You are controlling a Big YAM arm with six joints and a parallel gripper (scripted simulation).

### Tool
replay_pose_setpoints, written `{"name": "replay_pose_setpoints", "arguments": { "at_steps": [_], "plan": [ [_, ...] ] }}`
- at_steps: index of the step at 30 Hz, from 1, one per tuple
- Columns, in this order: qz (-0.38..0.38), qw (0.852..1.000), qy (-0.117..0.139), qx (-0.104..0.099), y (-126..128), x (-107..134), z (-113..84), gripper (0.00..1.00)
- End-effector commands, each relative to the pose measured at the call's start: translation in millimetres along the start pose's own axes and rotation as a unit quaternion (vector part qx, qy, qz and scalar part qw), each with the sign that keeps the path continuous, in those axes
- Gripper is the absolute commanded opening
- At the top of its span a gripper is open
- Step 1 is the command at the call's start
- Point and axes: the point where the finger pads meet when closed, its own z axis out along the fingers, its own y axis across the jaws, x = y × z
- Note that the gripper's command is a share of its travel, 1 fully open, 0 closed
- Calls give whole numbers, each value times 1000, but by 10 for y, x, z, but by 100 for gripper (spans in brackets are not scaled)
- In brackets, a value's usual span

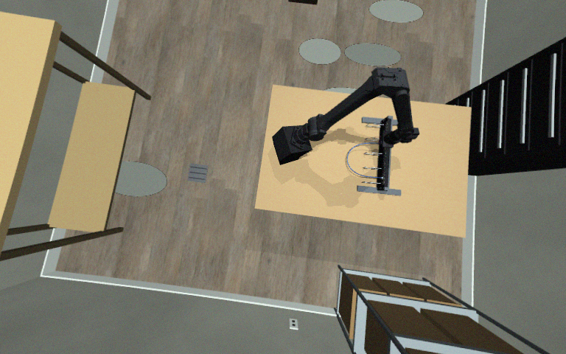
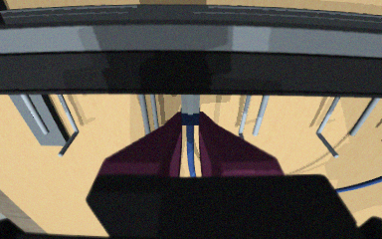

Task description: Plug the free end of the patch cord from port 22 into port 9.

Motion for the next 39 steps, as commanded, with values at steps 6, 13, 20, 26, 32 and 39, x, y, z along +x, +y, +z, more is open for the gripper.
{"name": "replay_pose_setpoints", "arguments": {
  "at_steps": [6, 13, 20, 26, 32, 39],
  "plan": [
    [0, 1000, -23, -1, 54, -289, -100, 0],
    [0, 1000, -24, -1, 55, -294, -118, 0],
    [0, 1000, -25, -1, 58, -297, -130, 0],
    [0, 1000, -25, -1, 59, -301, -133, 0],
    [1, 1000, -27, -1, 57, -308, -128, 0],
    [0, 1000, -29, -1, 55, -318, -119, 0]
  ]
}}
